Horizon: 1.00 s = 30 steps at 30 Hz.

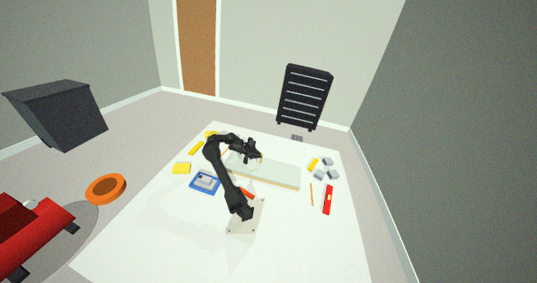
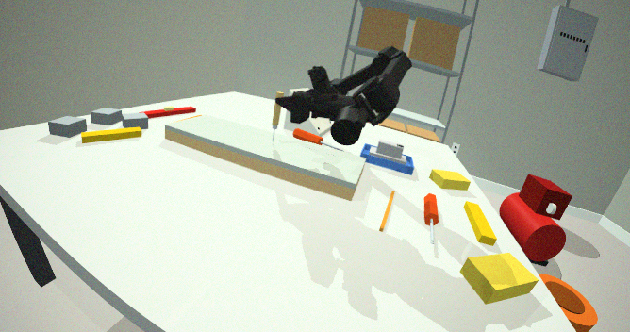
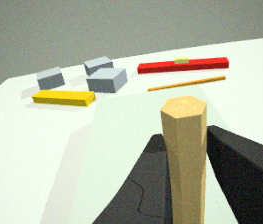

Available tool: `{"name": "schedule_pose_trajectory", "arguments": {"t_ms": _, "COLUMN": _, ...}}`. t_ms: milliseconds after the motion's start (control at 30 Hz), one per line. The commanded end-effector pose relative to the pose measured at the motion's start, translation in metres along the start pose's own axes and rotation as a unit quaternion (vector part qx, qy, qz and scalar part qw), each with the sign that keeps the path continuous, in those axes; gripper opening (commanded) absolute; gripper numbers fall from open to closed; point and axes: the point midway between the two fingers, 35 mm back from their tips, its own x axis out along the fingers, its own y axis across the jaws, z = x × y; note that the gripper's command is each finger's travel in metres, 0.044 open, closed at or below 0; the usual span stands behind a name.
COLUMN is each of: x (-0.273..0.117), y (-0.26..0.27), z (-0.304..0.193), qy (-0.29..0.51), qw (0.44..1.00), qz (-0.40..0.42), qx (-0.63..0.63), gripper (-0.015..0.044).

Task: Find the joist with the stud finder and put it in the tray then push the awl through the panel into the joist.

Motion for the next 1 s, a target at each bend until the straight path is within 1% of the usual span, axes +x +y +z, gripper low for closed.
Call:
{"name": "schedule_pose_trajectory", "arguments": {"t_ms": 0, "x": 0.0026, "y": -0.0001, "z": -0.0062, "qy": -0.001, "qw": 1.0, "qz": -0.002, "qx": 0.003, "gripper": 0.0}}
{"name": "schedule_pose_trajectory", "arguments": {"t_ms": 200, "x": 0.0035, "y": -0.0004, "z": -0.0146, "qy": -0.001, "qw": 1.0, "qz": -0.002, "qx": 0.003, "gripper": 0.0}}
{"name": "schedule_pose_trajectory", "arguments": {"t_ms": 967, "x": 0.0028, "y": -0.0004, "z": -0.0139, "qy": -0.002, "qw": 1.0, "qz": -0.001, "qx": 0.0, "gripper": 0.0}}
